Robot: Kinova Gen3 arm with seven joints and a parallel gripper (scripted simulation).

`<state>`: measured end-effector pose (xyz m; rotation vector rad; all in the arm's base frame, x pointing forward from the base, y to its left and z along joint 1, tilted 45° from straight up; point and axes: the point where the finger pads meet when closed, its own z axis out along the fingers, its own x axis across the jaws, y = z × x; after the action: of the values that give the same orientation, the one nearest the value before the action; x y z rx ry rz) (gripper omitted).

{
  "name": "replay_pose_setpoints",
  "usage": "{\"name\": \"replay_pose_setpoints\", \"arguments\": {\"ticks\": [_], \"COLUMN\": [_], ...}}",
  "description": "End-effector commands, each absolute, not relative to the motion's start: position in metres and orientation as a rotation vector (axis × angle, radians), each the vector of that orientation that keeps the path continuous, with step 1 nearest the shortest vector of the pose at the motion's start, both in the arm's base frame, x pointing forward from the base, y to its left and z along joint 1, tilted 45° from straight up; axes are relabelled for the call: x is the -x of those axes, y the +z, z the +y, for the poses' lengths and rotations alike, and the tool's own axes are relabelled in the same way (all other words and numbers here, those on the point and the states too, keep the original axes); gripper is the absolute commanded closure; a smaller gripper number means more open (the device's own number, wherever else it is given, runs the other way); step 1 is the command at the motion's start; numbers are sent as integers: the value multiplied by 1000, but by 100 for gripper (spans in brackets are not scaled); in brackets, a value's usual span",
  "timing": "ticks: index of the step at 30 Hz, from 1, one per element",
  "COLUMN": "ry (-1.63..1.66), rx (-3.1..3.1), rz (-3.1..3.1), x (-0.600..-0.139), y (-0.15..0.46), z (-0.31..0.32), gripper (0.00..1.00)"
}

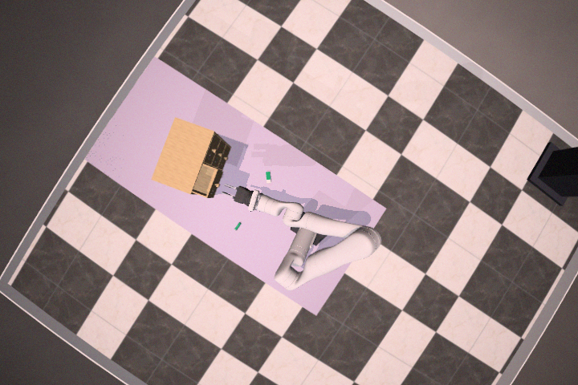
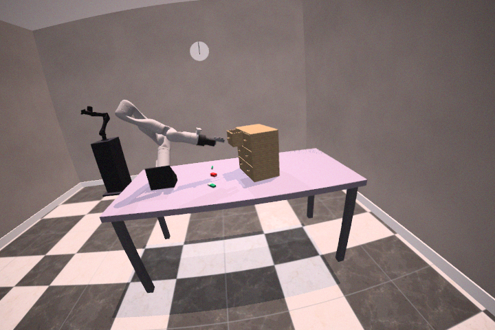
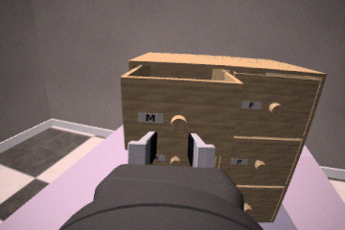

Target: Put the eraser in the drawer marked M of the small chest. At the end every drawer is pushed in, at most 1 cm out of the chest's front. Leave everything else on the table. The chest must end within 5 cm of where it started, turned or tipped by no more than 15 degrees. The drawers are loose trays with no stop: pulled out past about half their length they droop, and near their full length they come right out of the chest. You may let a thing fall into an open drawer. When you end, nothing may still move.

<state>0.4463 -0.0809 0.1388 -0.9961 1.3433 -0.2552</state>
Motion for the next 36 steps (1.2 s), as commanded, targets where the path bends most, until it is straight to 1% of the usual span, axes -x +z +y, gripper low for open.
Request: {"name": "replay_pose_setpoints", "arguments": {"ticks": [1,17,36], "ry": [-252,-252,-257], "rx": [979,979,980], "rz": [1350,1350,1352], "x": [-436,-426,-390], "y": [138,138,141], "z": [-88,-92,-114], "gripper": [33,33,33]}}
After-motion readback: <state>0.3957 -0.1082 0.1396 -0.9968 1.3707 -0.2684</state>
